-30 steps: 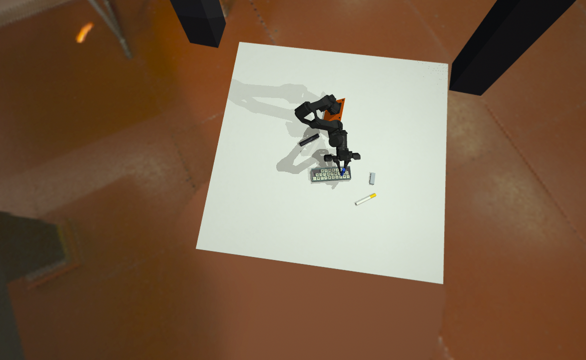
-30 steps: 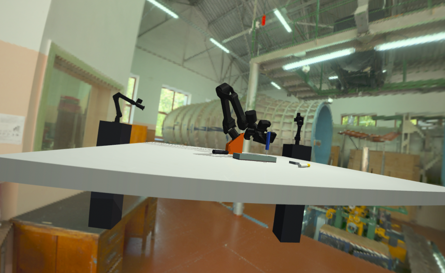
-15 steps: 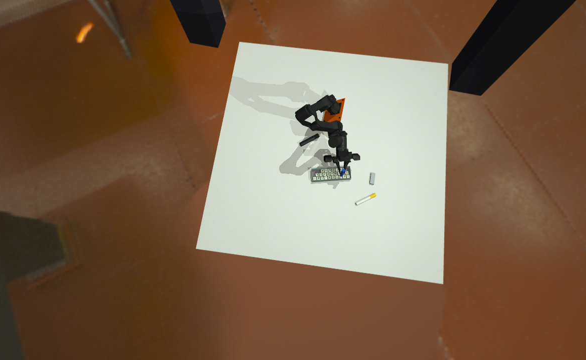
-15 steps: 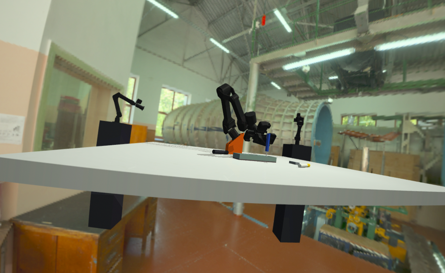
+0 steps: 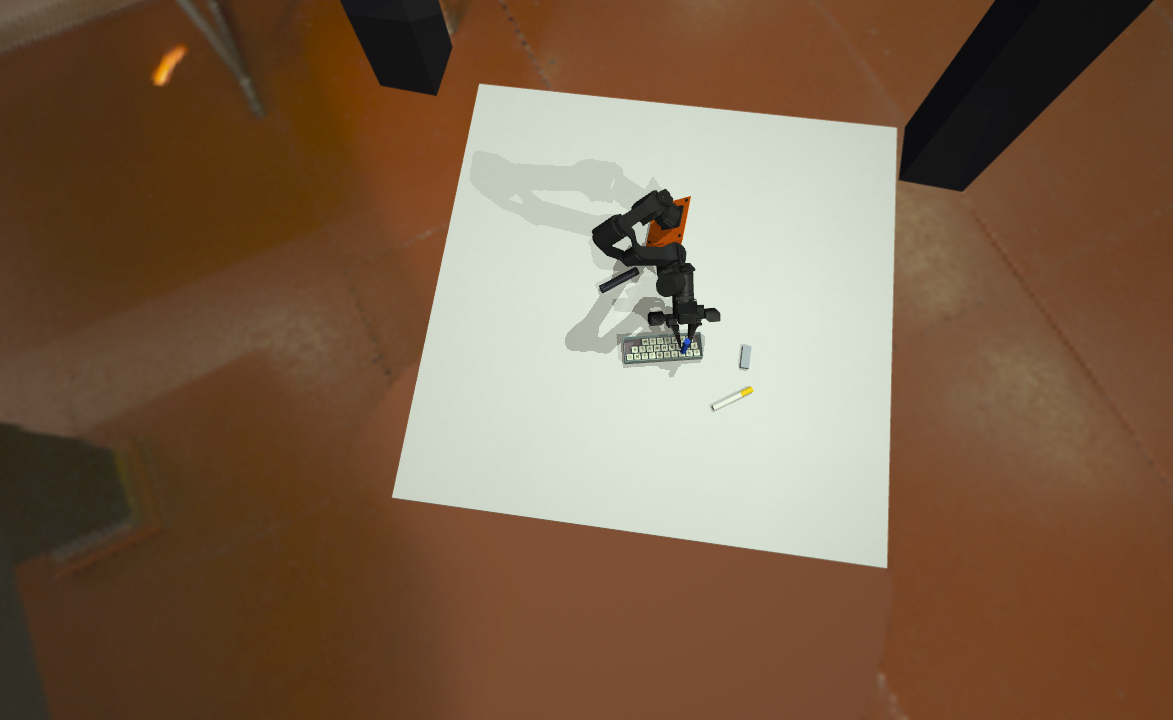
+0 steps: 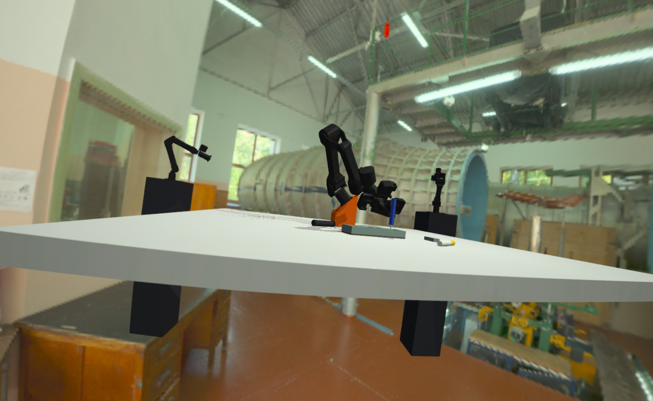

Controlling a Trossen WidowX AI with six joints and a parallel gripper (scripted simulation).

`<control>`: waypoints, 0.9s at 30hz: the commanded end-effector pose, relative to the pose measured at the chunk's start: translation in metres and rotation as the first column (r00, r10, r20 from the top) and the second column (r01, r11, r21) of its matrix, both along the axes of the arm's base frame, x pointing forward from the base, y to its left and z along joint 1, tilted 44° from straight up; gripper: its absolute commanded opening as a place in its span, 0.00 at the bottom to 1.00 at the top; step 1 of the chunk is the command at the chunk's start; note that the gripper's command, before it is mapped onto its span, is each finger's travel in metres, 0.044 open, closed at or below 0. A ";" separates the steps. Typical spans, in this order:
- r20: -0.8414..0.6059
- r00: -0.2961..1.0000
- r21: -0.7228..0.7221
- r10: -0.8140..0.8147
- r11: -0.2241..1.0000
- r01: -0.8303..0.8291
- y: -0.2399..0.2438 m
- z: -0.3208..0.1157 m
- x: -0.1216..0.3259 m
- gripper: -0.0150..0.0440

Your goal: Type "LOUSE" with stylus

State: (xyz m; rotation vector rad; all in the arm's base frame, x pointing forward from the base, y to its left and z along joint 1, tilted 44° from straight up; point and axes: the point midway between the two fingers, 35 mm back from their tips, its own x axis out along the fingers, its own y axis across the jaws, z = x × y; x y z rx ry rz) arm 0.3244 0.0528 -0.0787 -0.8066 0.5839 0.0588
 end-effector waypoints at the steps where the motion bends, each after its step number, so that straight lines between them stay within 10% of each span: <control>1: -0.002 1.000 -0.002 0.005 1.000 -0.005 0.000 -0.002 0.000 0.39; 27: -0.002 1.000 0.001 0.005 1.000 -0.005 0.020 0.019 0.001 0.39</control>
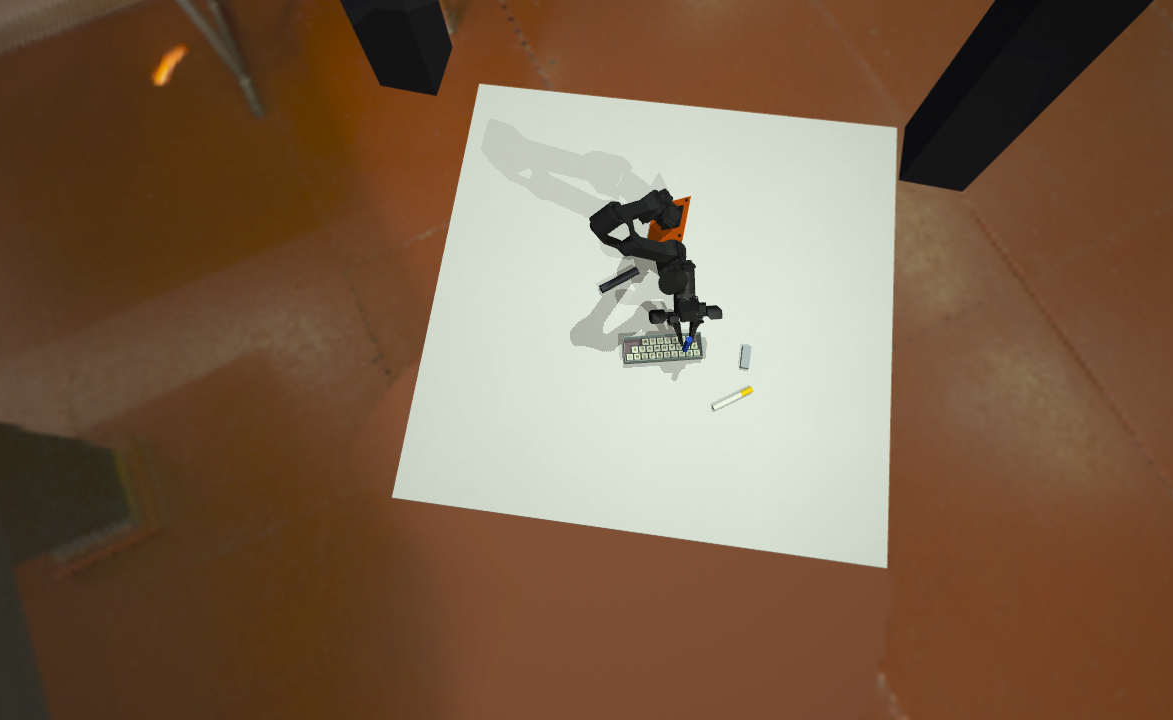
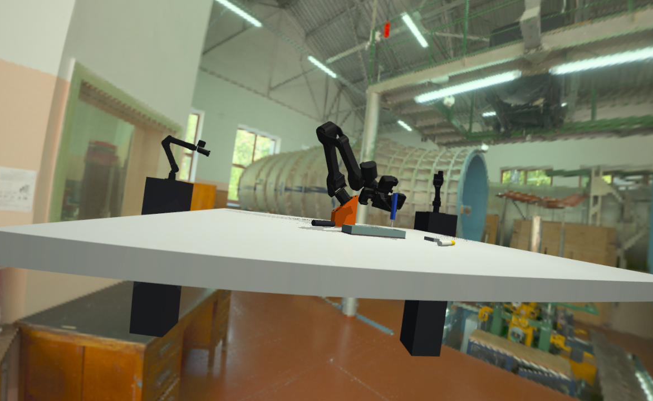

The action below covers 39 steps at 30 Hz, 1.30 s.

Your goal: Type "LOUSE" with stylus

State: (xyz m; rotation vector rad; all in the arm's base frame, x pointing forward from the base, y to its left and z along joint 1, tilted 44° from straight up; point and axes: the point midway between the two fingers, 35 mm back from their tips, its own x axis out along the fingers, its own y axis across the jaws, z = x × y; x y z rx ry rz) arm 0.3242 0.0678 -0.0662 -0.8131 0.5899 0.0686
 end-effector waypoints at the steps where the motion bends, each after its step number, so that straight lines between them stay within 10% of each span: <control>1: 0.008 1.000 0.005 -0.003 1.000 0.002 0.007 0.009 0.000 0.39; 39: 0.006 1.000 0.001 -0.002 1.000 0.002 -0.029 0.038 -0.031 0.25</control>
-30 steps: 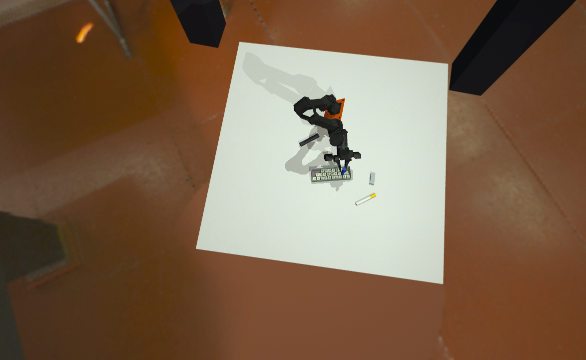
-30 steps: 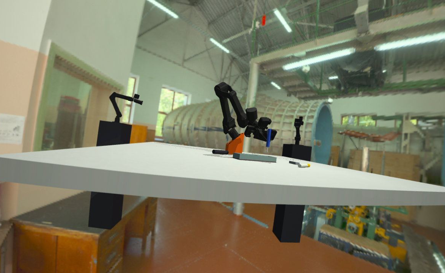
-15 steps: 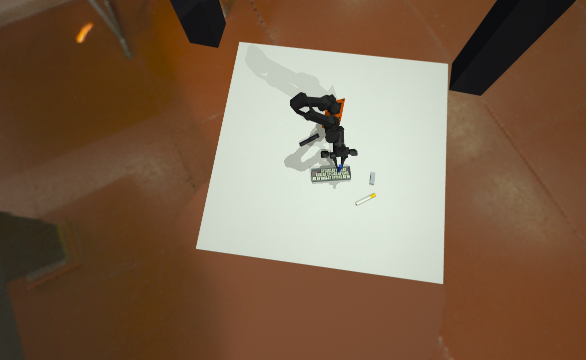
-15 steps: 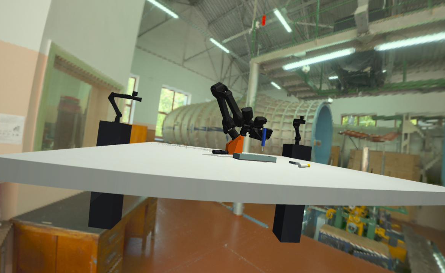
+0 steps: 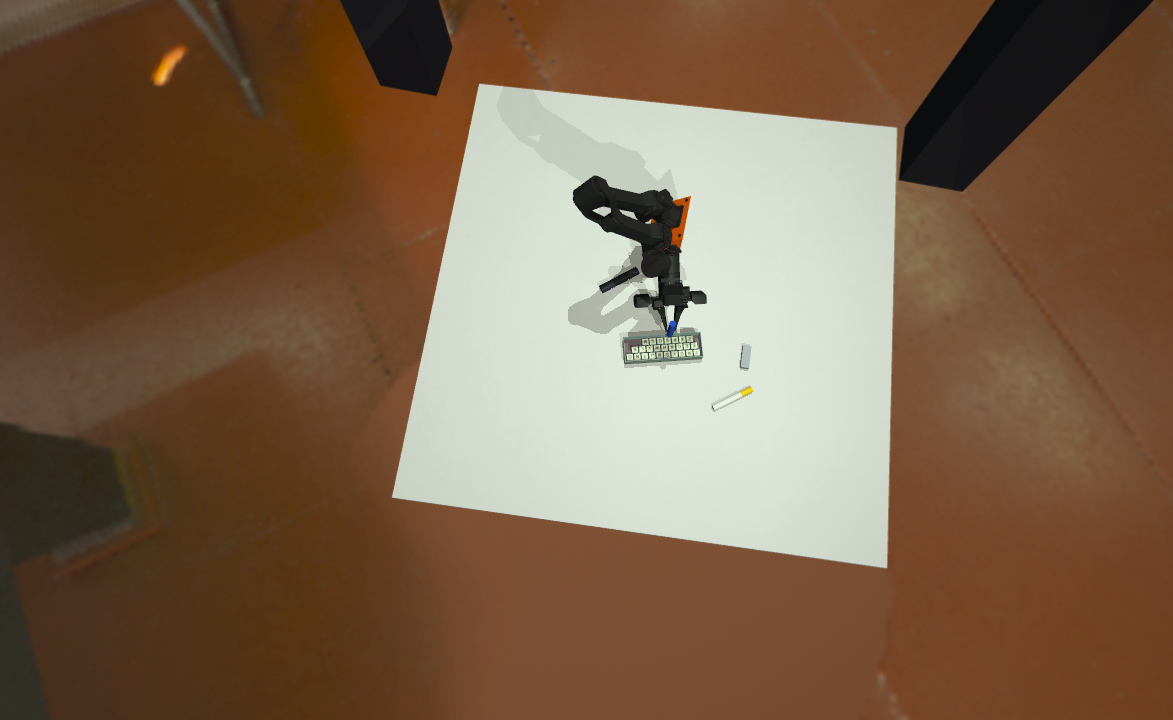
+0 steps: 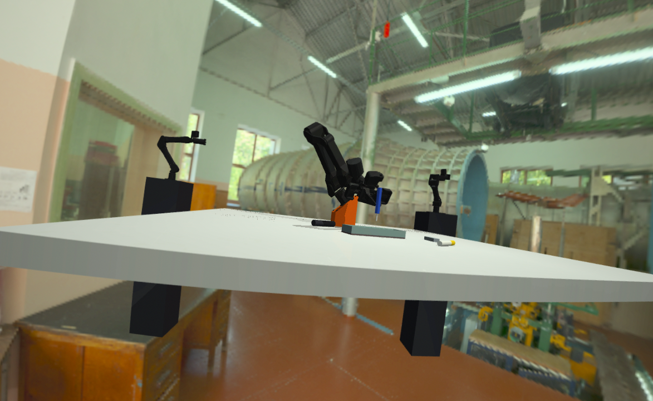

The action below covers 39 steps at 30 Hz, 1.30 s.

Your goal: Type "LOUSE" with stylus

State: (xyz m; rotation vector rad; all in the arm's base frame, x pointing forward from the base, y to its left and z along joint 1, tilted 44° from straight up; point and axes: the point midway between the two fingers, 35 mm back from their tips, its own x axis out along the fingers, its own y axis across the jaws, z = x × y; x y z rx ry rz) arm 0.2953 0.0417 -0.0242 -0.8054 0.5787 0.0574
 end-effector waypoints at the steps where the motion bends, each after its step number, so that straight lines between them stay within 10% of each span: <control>1: -0.009 1.000 -0.005 0.005 1.000 -0.005 -0.005 -0.006 -0.002 0.25; 11: -0.009 1.000 -0.006 0.005 1.000 -0.005 -0.011 -0.013 -0.003 0.39; 39: -0.010 1.000 -0.006 0.005 1.000 -0.005 -0.023 -0.025 -0.002 0.39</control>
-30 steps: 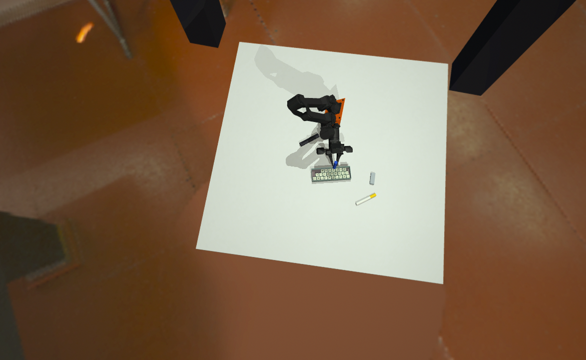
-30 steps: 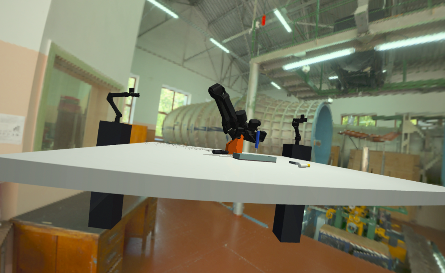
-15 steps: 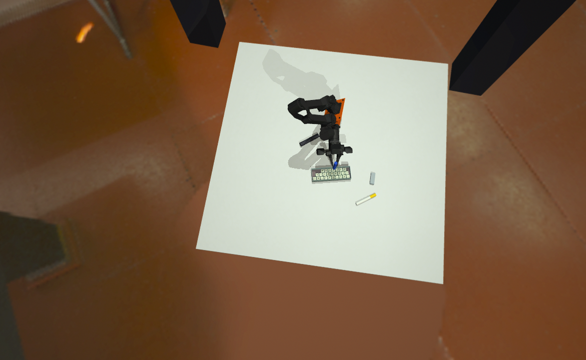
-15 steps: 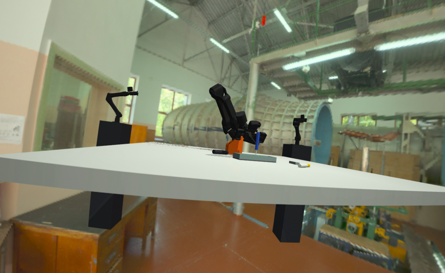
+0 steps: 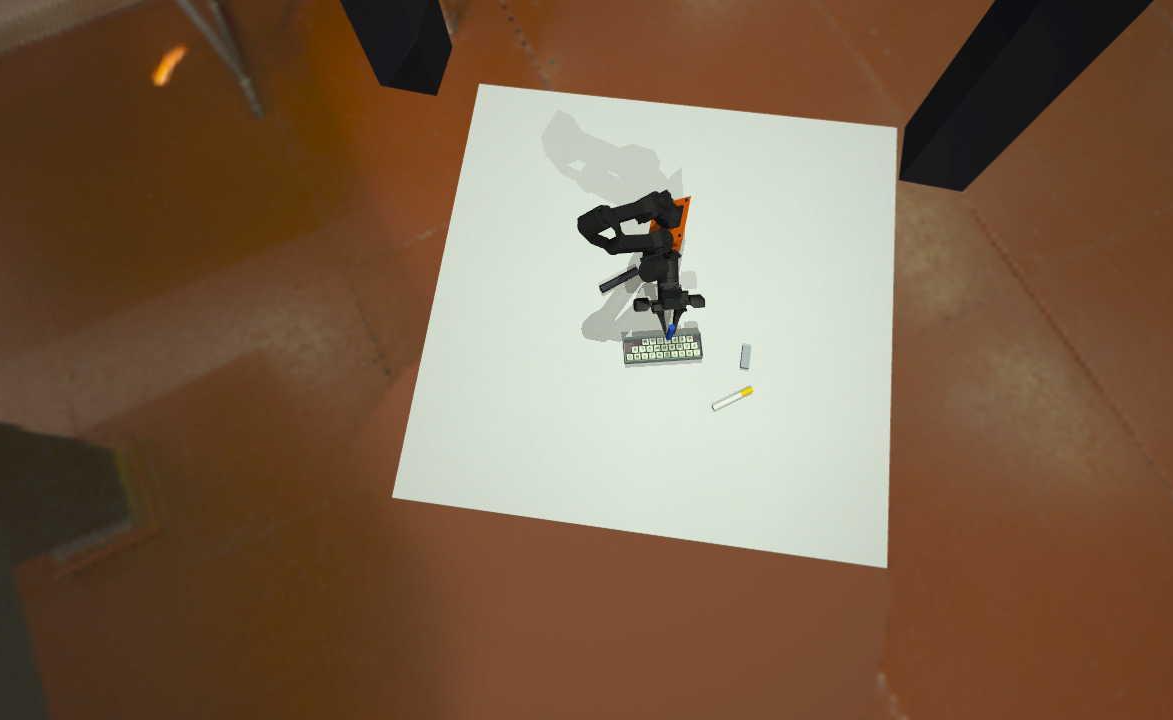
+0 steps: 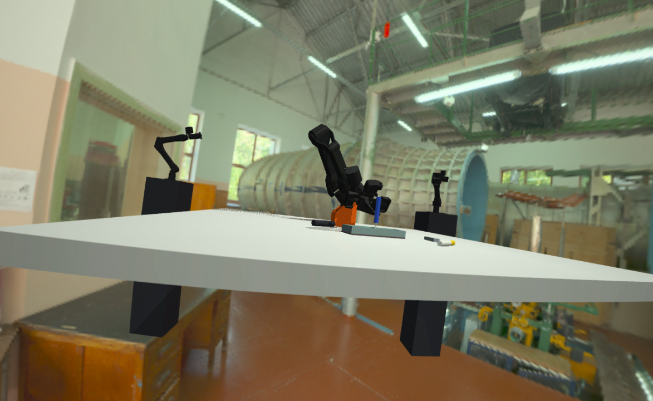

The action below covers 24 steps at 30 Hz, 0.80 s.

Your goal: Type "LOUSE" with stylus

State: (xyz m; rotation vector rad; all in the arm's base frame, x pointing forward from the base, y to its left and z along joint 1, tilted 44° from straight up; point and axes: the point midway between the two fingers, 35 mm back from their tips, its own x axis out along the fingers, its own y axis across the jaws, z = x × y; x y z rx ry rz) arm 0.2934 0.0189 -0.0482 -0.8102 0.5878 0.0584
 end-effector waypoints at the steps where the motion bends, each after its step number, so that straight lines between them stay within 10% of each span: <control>1: -0.001 1.000 -0.001 0.006 1.000 -0.006 0.000 -0.002 0.000 0.39; 24: -0.002 1.000 0.000 0.006 1.000 -0.006 0.006 0.005 0.001 0.39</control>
